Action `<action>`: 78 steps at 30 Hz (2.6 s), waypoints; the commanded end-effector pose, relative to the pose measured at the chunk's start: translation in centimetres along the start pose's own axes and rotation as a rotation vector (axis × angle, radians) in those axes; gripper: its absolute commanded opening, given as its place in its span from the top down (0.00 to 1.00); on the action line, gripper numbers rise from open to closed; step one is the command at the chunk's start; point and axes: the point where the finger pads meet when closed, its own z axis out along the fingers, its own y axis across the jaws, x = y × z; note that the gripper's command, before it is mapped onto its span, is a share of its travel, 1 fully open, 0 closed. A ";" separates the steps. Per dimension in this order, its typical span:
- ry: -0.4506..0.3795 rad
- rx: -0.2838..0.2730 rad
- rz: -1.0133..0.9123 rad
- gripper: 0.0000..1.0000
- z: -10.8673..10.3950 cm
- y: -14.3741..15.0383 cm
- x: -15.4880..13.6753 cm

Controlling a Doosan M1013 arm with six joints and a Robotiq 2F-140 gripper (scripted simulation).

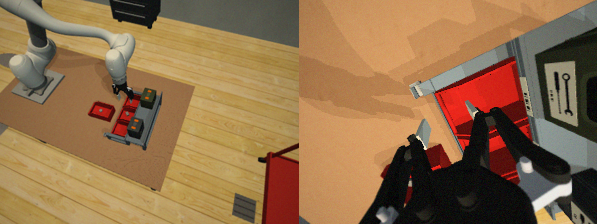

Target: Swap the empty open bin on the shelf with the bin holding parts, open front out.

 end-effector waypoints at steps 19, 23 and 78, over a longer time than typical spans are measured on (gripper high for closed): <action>-0.005 0.001 -0.002 0.38 0.9 -0.1 0.0; -0.005 0.001 -0.002 0.38 0.9 -0.1 0.0; -0.005 0.001 -0.002 0.90 0.9 -0.1 0.0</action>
